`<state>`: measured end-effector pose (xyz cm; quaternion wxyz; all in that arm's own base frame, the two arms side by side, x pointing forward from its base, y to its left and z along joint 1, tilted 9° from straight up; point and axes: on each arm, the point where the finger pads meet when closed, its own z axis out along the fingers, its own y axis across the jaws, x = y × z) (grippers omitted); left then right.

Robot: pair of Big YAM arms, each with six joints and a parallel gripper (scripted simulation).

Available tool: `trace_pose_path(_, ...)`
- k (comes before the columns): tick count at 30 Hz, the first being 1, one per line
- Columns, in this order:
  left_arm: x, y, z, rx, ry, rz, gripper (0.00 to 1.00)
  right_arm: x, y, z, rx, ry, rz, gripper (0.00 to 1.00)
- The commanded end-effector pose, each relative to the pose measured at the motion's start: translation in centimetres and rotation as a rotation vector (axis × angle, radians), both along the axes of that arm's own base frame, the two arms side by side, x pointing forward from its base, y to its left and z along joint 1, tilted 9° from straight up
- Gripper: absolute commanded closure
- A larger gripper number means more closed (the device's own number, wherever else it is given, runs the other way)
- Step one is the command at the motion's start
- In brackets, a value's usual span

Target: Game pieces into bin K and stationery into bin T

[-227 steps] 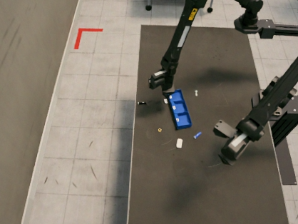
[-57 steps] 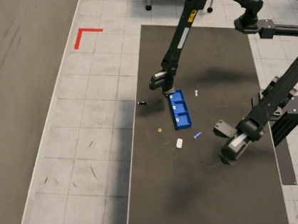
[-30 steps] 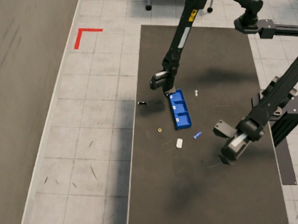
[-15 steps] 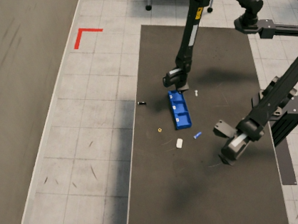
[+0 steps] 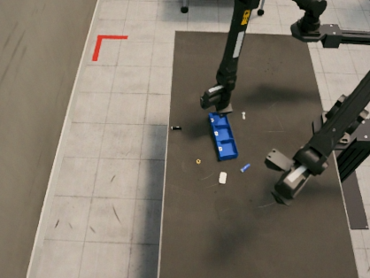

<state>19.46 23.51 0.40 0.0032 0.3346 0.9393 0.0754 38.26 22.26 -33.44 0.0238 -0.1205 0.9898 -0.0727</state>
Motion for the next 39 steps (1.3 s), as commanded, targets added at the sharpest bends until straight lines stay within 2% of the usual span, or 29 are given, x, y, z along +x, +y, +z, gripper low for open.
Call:
trace_pose_path(1, -0.4, -0.1, 0.5, 0.003, -0.001, 0.0, 0.0, 0.8, -0.3, -0.9, 0.006, -0.007, -0.006, 0.8)
trace_pose_path(21, -0.4, -0.1, 0.5, 0.003, -0.001, 0.0, 0.0, 0.9, -0.9, -4.5, 0.004, -0.006, -0.006, 0.8)
trace_pose_path(26, -0.4, -0.1, 0.5, 0.003, -0.001, 0.0, 0.0, 1.6, -0.4, -3.5, 0.007, -0.011, -0.007, 0.8)
trace_pose_path(32, -0.4, -0.1, 0.5, 0.003, -0.001, 0.0, 0.0, 0.8, -0.3, -3.7, 0.004, -0.006, -0.002, 0.8)
trace_pose_path(33, -0.4, -0.1, 0.5, 0.003, -0.001, 0.0, 0.0, 0.8, -0.3, -3.6, 0.004, -0.006, -0.002, 0.61)
trace_pose_path(39, -0.4, -0.1, 0.5, 0.003, -0.001, 0.0, 0.0, 0.8, -0.3, -3.6, 0.004, -0.006, -0.002, 0.61)
